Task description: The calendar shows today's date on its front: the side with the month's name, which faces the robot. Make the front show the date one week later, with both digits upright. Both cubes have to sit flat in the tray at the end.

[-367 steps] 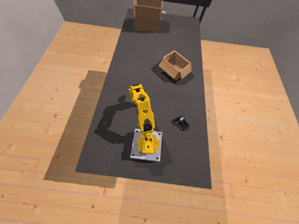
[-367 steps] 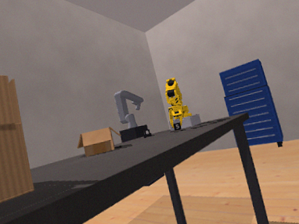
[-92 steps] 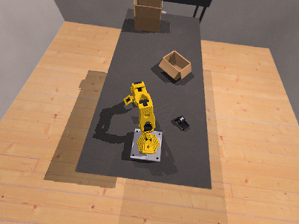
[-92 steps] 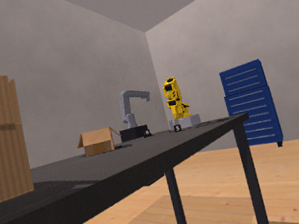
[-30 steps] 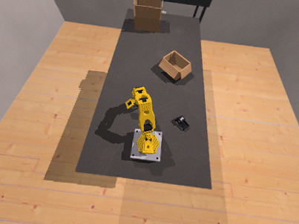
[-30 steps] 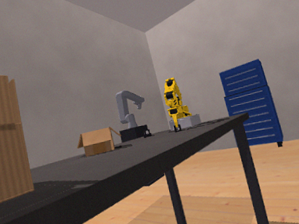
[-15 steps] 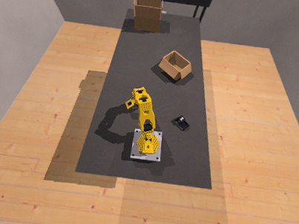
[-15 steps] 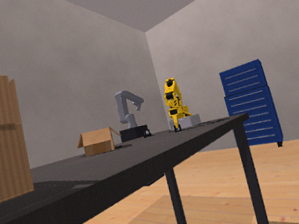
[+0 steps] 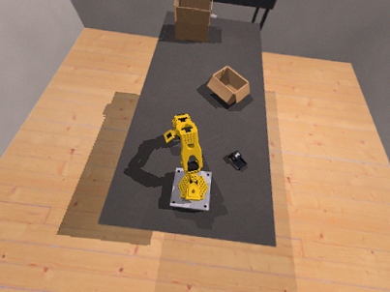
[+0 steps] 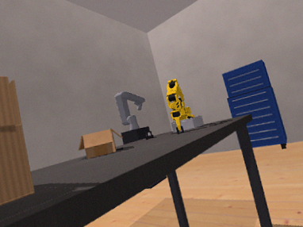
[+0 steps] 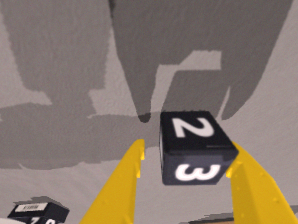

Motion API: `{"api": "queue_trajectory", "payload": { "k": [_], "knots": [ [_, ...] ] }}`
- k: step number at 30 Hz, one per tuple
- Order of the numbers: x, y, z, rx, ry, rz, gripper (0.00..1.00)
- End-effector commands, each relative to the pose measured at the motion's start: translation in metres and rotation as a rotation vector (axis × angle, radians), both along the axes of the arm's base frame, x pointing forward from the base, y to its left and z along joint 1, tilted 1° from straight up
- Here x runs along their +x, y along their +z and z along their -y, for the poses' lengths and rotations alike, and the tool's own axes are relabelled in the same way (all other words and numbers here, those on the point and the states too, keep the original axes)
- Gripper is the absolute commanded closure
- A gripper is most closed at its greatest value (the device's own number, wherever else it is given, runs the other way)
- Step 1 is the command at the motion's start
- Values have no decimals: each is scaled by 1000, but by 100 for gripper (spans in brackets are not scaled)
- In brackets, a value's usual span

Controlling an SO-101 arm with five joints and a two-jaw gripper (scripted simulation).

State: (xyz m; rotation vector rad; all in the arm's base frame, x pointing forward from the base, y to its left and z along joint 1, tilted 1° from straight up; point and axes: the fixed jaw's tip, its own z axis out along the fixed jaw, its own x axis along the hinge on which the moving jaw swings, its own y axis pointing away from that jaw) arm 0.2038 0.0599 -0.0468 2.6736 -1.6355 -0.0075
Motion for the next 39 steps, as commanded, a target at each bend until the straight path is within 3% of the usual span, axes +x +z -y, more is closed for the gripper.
{"api": "queue_trajectory", "payload": {
  "k": [1, 39],
  "knots": [
    [1, -1, 0, -1, 3, -7, 71],
    [6, -1, -3, -1, 3, -7, 82]
  ]
}}
